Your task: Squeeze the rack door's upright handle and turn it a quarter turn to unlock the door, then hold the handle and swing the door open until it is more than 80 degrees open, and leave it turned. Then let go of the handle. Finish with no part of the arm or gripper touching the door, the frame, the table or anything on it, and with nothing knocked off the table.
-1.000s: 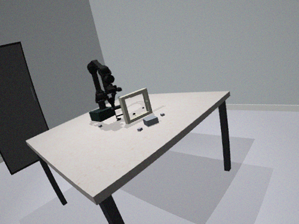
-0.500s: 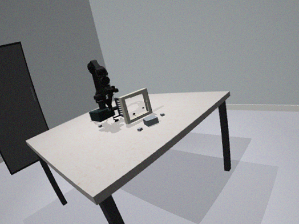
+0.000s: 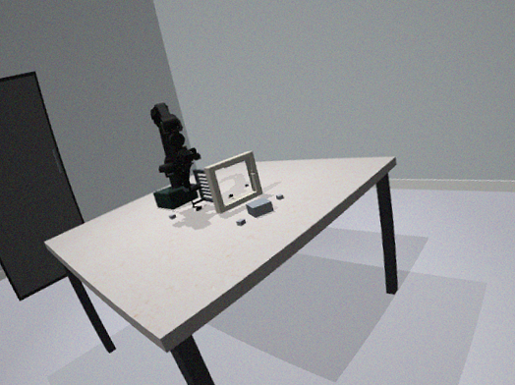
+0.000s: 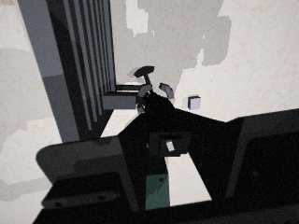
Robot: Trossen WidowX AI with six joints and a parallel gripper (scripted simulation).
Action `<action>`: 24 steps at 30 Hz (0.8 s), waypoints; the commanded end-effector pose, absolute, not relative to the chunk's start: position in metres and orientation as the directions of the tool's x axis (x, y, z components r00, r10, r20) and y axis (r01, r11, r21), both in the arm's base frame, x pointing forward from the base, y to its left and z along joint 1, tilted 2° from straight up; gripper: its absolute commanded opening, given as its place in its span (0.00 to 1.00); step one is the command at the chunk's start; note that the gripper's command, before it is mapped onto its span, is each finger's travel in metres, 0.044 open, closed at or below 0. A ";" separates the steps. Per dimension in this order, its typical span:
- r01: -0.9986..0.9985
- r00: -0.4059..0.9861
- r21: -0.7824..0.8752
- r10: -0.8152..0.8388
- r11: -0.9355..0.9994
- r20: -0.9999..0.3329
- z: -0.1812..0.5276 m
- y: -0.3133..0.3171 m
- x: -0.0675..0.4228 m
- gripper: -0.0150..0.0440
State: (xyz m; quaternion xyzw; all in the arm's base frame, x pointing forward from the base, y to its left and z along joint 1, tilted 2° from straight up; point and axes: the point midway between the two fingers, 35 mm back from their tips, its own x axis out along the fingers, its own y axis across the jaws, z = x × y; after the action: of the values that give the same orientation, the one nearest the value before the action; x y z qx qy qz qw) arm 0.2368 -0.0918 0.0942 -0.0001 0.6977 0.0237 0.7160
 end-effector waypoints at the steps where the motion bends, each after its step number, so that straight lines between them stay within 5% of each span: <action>1: -0.049 0.020 0.033 0.034 0.998 -0.999 0.094 -0.092 0.237 0.29; 6: -0.049 0.020 0.033 0.034 0.998 -0.999 0.094 -0.092 0.237 0.29; 16: -0.049 0.020 0.033 0.034 0.998 -0.999 0.094 -0.092 0.237 0.74; 24: -0.049 0.020 0.033 0.034 0.998 -0.999 0.101 -0.093 0.238 0.75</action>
State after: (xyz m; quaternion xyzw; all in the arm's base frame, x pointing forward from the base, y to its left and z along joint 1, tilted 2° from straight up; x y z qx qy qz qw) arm 0.2360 -0.0921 0.0962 -0.0040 0.7009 0.0279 0.7127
